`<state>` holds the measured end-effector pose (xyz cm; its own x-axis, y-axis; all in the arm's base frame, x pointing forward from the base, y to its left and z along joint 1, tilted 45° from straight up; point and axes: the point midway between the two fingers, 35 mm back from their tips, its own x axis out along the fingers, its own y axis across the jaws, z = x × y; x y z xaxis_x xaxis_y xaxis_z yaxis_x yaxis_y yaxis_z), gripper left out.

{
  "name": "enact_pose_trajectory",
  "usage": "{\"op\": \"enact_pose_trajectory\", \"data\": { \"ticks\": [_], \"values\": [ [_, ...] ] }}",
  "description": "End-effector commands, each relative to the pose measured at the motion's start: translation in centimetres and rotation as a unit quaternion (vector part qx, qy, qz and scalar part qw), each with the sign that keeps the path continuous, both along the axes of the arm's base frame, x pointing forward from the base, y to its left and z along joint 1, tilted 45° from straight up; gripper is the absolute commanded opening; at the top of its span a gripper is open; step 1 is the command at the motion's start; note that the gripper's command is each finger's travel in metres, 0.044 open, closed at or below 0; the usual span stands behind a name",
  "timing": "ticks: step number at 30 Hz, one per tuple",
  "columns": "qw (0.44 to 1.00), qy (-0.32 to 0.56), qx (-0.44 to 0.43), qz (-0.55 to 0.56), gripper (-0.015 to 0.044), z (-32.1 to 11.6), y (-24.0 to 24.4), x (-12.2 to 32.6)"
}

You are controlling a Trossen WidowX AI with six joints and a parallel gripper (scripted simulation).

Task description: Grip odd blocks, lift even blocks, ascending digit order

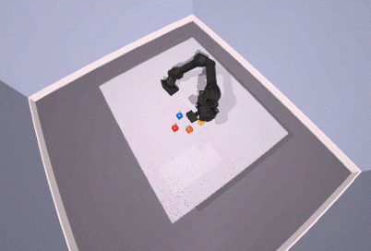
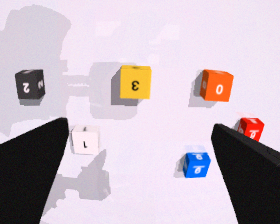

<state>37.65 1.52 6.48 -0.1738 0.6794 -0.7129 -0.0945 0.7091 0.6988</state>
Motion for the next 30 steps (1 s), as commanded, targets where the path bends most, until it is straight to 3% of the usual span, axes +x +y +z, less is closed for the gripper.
{"op": "enact_pose_trajectory", "data": {
  "ticks": [1,8,14,30],
  "values": [
    [1.000,-0.002,-0.002,0.003,0.0400,-0.1,-0.1,0.0],
    [1.000,-0.002,-0.002,0.003,0.0400,-0.3,-0.3,0.1],
    [1.000,-0.003,-0.005,0.003,0.0400,-6.1,-6.5,0.3],
    [1.000,-0.003,-0.005,0.003,0.0400,-6.1,-6.5,0.3]
  ]
}}
